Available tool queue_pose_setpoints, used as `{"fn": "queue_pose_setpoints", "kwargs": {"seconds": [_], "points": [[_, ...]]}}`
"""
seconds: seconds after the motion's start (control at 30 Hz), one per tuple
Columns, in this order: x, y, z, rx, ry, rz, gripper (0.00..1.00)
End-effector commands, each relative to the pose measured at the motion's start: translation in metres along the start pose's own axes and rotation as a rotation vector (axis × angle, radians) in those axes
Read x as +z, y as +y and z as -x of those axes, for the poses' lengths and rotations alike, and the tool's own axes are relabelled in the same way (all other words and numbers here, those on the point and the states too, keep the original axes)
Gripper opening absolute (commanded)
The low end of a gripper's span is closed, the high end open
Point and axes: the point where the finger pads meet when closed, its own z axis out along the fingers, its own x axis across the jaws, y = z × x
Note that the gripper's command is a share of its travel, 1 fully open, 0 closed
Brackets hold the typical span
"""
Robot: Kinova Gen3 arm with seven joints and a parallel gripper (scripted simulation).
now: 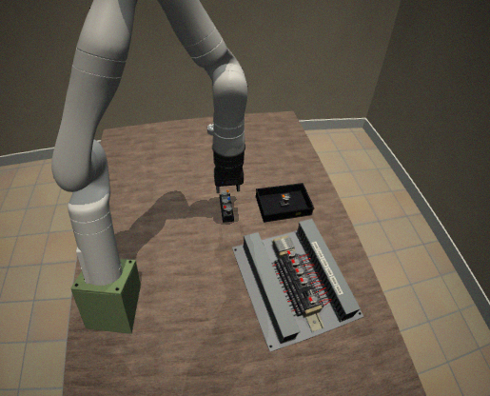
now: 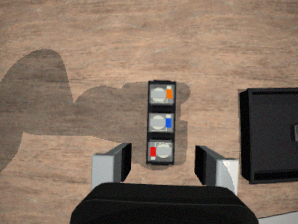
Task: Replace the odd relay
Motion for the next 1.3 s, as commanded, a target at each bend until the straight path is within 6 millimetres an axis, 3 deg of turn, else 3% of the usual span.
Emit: {"fn": "queue_pose_setpoints", "kwargs": {"seconds": [0.0, 0.97, 1.27], "points": [[-0.001, 0.001, 0.0, -0.002, 0.0, 0.0, 1.0], [-0.004, 0.005, 0.003, -0.005, 0.003, 0.006, 1.0], [0.015, 0.005, 0.001, -0.003, 0.004, 0.005, 1.0]]}}
